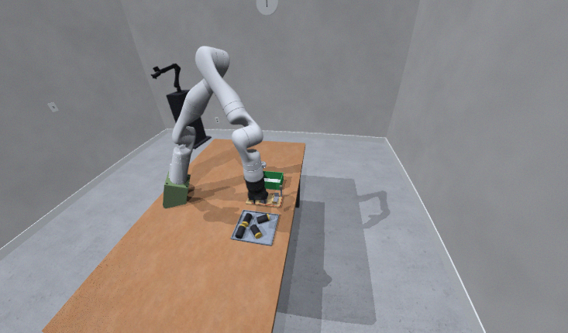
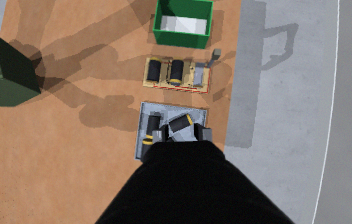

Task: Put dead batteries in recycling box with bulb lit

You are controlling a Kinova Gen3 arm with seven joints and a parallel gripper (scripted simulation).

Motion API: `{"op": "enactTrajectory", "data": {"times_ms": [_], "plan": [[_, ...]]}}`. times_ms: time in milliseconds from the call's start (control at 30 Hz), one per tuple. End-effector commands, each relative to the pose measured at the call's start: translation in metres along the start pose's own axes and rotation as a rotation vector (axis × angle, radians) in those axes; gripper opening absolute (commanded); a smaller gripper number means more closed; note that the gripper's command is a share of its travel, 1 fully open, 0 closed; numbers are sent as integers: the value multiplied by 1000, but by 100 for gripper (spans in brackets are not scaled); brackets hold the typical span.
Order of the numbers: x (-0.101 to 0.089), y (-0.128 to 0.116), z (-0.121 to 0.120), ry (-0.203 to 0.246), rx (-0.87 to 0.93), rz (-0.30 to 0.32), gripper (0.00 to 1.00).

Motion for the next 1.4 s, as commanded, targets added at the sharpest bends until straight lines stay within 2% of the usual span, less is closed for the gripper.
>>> {"op": "enactTrajectory", "data": {"times_ms": [0, 667, 1367], "plan": [[-1, -1, 0, -2, -13, -2, 90], [-1, -1, 0, -2, -146, -2, 90], [-1, -1, 0, -2, -362, -2, 90]]}}
Point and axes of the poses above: the point where the finger pads meet when closed, its own x axis out along the fingers, its own z axis across the jaws, y = z × x, the point moved 2 cm from there along -x, back along the fingers, and after that the axes turned 2 degrees about -x, right-handed, at the moved point
